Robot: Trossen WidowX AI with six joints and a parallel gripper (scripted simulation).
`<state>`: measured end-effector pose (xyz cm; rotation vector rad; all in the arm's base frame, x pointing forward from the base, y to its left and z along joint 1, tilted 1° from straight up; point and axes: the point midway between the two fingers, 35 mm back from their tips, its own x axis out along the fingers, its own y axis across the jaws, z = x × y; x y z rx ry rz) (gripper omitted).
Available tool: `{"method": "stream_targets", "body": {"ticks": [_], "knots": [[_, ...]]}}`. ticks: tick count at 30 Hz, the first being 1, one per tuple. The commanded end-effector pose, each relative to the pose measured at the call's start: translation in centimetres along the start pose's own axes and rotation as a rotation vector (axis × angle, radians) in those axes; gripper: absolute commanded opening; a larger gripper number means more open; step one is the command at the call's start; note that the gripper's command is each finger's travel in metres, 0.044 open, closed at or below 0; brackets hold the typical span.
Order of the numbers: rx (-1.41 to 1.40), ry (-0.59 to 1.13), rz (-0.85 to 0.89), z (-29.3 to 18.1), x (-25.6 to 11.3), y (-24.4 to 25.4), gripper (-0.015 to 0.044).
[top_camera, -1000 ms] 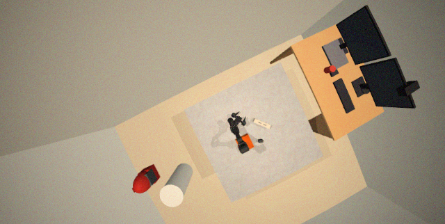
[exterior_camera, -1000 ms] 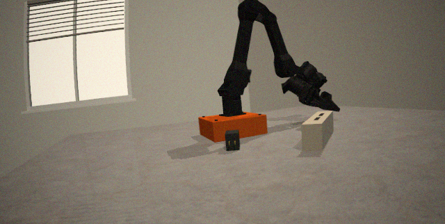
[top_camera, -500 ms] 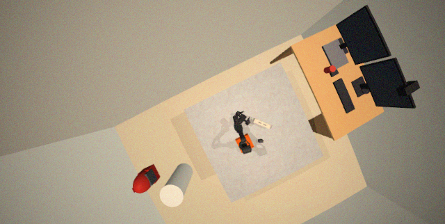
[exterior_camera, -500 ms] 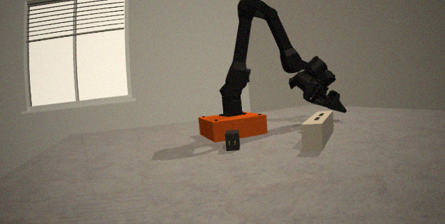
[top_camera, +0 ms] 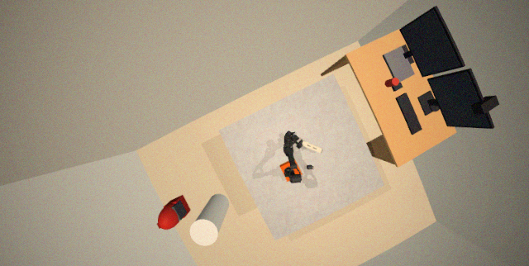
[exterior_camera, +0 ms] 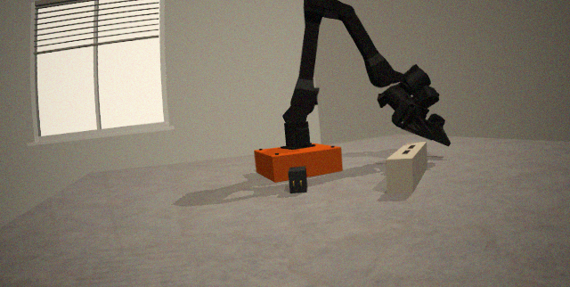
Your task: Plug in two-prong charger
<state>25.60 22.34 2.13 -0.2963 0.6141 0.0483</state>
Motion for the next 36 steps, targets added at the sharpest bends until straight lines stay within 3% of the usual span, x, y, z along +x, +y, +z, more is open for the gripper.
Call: {"method": "stream_targets", "body": {"ticks": [1, 36], "knots": [[0.009, 0.021, -0.012, 0.8, 0.8, -0.9, 0.0440], [0.148, 0.247, -0.160, 2.8, 5.9, -12.2, 0.0440]]}}
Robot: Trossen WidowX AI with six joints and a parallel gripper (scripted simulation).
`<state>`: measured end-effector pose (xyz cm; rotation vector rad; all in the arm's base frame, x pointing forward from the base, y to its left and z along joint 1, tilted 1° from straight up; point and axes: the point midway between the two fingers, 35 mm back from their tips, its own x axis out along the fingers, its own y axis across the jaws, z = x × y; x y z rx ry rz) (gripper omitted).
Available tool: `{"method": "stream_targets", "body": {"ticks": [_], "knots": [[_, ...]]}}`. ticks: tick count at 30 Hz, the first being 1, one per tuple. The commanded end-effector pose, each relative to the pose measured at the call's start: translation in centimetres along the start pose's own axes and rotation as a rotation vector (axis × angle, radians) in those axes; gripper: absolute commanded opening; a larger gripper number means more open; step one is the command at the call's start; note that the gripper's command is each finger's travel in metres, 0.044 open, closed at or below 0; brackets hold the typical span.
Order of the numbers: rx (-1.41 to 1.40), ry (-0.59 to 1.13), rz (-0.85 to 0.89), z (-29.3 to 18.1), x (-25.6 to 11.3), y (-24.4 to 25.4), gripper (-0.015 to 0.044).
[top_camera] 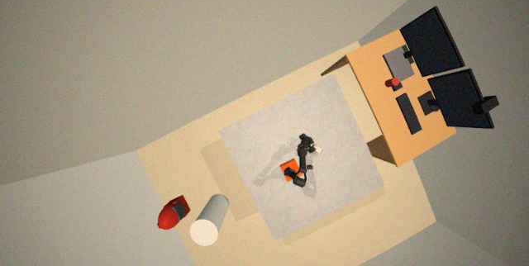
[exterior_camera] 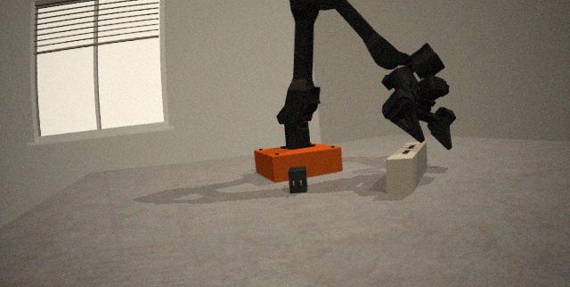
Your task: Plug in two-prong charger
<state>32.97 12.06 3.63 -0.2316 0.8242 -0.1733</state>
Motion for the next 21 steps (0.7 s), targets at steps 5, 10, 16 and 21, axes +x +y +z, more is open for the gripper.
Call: {"method": "stream_targets", "body": {"ticks": [5, 10, 16, 21], "knots": [[0.024, 0.037, -0.016, 0.9, 0.6, -2.5, 0.0440], [0.024, 0.064, -0.027, 1.1, 0.9, -4.2, 0.0440], [0.027, 0.101, -0.032, 1.2, 1.1, -6.2, 0.0440], [0.032, 0.131, -0.033, 1.3, 1.1, -7.7, 0.0440]]}}
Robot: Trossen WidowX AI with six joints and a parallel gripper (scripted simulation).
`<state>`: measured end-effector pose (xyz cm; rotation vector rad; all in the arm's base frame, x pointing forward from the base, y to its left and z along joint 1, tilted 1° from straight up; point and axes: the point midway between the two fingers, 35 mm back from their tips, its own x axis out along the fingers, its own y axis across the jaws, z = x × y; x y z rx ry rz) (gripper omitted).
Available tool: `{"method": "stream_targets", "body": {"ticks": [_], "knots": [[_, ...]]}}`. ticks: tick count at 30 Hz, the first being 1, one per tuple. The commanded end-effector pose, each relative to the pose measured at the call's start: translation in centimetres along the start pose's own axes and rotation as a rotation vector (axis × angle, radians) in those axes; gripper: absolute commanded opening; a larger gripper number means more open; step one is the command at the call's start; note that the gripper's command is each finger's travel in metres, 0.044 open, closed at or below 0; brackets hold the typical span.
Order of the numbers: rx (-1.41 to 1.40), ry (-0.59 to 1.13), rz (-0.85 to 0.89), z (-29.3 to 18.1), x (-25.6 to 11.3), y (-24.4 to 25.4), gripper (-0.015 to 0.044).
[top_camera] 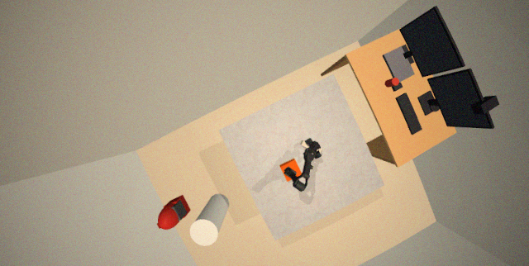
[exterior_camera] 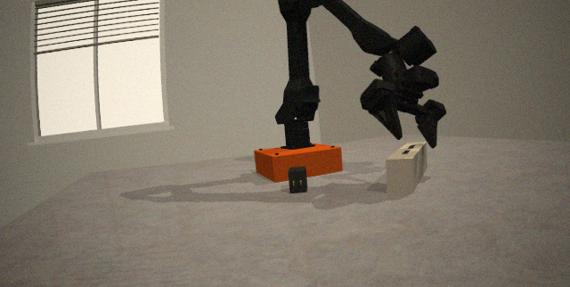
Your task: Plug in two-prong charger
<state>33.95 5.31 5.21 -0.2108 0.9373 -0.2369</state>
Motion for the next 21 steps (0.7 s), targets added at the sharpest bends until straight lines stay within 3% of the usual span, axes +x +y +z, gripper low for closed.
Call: {"method": "stream_targets", "body": {"ticks": [1, 21], "knots": [[0.004, 0.017, 0.005, 0.5, -0.1, -1.2, 0.0440], [0.085, 0.161, -0.023, -0.8, 0.5, -7.9, 0.0440]]}}
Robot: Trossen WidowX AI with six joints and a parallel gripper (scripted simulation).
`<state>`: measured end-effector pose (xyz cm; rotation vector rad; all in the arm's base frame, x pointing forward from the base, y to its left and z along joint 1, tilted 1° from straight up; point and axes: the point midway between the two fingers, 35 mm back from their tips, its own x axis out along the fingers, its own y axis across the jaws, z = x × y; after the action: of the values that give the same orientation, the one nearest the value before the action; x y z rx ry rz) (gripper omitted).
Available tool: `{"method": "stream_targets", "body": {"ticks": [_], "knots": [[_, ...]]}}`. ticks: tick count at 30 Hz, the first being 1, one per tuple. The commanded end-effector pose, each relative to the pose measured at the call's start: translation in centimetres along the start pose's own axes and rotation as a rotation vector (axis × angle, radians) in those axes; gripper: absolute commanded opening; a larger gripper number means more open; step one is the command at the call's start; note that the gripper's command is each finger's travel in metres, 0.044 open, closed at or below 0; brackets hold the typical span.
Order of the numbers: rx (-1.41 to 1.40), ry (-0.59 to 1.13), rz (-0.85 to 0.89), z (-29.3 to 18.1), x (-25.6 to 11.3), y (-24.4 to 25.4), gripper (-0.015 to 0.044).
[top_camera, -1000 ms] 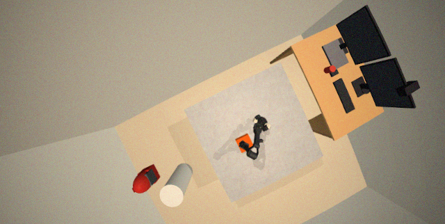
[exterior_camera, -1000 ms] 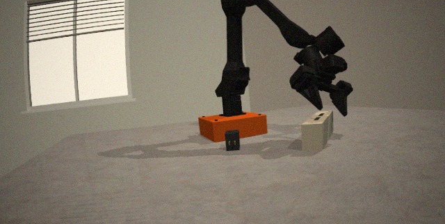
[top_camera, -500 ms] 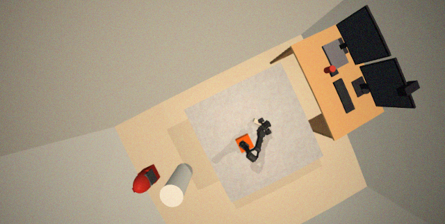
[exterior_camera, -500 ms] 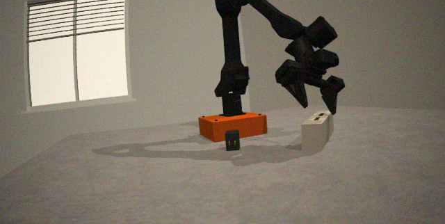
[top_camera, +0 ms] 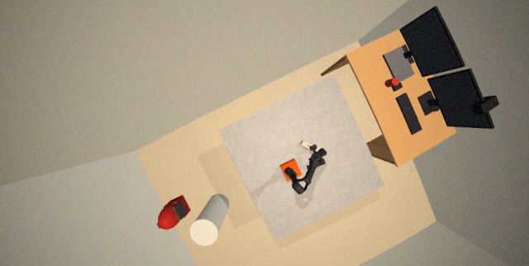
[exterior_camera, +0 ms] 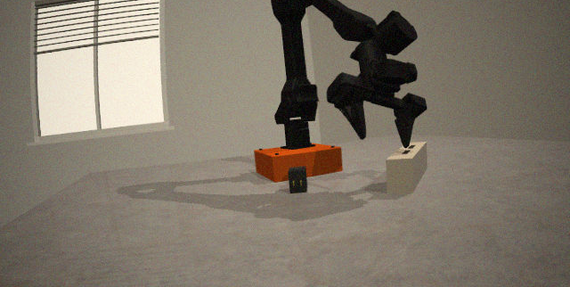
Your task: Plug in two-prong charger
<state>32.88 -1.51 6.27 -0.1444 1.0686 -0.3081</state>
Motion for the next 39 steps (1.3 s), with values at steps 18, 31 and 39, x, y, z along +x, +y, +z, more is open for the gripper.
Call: {"method": "stream_targets", "body": {"ticks": [18, 31, 39], "knots": [[0.129, 0.215, 0.019, -3.3, 0.7, -5.7, 0.0440], [0.202, 0.355, 0.071, -6.1, 0.3, -8.3, 0.0440], [0.275, 0.447, 0.102, -8.1, -0.2, -9.8, 0.0440]]}}
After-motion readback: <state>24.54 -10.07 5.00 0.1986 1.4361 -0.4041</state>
